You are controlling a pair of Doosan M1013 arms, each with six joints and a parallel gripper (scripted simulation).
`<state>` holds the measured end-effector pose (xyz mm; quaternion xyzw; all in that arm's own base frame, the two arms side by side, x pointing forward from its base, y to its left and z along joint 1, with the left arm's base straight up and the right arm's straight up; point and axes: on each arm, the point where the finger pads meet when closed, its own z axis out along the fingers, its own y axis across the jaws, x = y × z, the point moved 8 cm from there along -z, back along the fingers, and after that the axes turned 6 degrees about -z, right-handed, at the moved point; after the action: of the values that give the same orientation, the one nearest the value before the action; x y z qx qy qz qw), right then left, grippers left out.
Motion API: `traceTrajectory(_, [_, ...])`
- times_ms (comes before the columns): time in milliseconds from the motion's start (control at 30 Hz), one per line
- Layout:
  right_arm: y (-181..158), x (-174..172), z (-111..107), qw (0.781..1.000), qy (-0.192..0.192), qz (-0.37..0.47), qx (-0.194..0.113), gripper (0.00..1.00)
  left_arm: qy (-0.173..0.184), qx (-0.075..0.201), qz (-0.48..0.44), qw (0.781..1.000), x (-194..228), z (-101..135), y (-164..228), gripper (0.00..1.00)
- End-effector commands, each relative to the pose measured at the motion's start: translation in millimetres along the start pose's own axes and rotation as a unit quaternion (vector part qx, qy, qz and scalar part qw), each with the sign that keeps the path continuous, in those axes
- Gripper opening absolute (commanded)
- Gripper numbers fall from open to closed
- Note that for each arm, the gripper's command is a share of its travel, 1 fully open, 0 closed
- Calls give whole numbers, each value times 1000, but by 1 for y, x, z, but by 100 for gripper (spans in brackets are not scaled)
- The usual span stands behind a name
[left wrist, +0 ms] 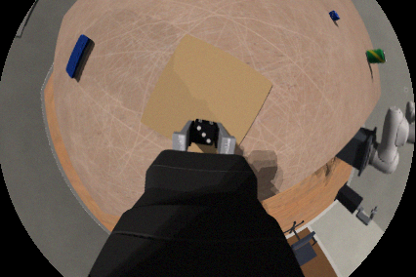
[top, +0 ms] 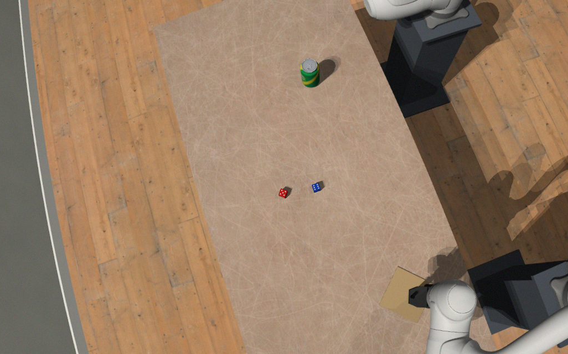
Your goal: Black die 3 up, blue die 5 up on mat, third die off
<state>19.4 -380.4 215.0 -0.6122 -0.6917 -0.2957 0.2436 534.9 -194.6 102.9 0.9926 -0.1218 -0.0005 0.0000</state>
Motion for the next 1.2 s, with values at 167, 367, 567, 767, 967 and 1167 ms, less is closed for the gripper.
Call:
traceTrajectory(167, [0, 0, 0, 1000, 0, 0, 0, 100, 1, 0, 0, 1000, 0, -1, 0, 49])
traceTrajectory(367, [0, 0, 0, 1000, 0, 0, 0, 100, 1, 0, 0, 1000, 0, -1, 0, 55])
traceTrajectory(567, [0, 0, 0, 1000, 0, 0, 0, 100, 1, 0, 0, 1000, 0, -1, 0, 67])
traceTrajectory(767, [0, 0, 0, 1000, 0, 0, 0, 100, 1, 0, 0, 1000, 0, -1, 0, 73])
traceTrajectory(967, [0, 0, 0, 1000, 0, 0, 0, 100, 1, 0, 0, 1000, 0, -1, 0, 79])
traceTrajectory(1167, [0, 0, 0, 1000, 0, 0, 0, 100, 1, 0, 0, 1000, 0, -1, 0, 79])
